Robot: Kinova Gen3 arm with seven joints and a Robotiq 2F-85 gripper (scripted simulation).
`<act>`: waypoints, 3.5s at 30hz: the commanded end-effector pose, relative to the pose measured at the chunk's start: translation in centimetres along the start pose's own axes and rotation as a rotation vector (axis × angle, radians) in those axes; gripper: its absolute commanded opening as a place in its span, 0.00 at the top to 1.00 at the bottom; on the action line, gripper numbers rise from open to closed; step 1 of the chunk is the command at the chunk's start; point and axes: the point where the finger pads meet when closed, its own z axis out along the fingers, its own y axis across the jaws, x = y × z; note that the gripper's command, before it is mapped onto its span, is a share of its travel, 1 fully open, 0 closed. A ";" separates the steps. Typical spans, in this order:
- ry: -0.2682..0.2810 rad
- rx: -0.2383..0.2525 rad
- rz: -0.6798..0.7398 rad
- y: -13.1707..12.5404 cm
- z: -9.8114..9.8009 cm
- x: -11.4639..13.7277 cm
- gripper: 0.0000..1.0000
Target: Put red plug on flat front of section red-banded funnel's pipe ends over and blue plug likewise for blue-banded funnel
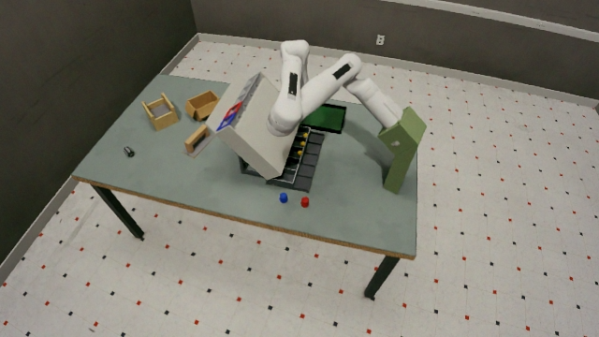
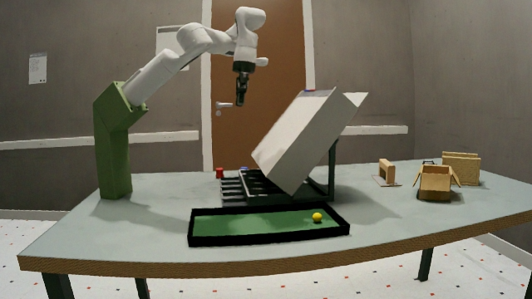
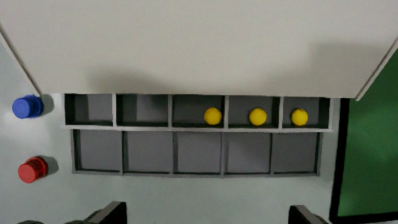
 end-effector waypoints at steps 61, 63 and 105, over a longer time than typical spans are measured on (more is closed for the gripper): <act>0.004 0.000 0.001 -0.1 0.0 0.0 0.50; 0.004 0.000 0.001 -0.1 0.0 0.0 0.50; 0.004 0.000 0.001 -0.1 0.0 0.0 0.50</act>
